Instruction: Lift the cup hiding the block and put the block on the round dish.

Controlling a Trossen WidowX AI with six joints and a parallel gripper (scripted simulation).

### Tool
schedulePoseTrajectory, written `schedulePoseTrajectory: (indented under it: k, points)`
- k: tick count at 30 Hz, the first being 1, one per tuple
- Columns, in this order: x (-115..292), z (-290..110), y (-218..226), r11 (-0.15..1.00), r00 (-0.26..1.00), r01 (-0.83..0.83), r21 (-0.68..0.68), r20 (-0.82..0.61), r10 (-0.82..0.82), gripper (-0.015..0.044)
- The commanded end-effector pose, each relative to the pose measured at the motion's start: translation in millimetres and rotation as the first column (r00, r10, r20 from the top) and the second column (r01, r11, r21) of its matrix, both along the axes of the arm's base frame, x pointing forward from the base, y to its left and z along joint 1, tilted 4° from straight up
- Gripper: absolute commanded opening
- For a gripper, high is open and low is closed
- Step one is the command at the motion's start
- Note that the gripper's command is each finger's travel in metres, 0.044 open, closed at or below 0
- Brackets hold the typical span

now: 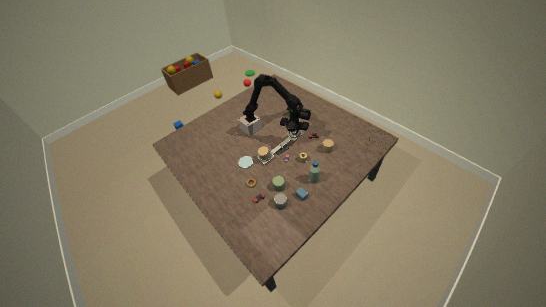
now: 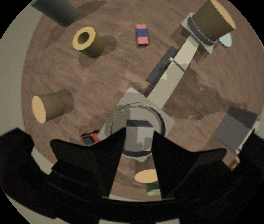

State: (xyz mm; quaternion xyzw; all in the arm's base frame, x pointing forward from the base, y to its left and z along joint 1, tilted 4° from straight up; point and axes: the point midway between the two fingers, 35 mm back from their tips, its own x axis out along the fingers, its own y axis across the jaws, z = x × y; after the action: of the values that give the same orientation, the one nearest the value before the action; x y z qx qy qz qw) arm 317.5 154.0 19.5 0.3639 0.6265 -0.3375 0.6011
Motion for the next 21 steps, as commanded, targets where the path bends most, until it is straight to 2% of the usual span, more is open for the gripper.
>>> schedulePoseTrajectory:
  k: [1,4,5,17,21]
  points:
    - [-2,-1,0,1.000,1.000,0.005,0.003,-0.006,-0.005,0.0088]
    - [0,8,0,1.000,1.000,0.005,0.003,-0.006,-0.005,0.0009]
    - [1,14,0,1.000,1.000,0.005,0.003,-0.006,-0.005,0.0000]
    - [1,89,-4,1.000,1.000,0.005,0.003,-0.005,-0.005,0.0000]
    - [1,94,-4,1.000,1.000,0.005,0.002,-0.005,-0.005,0.0000]
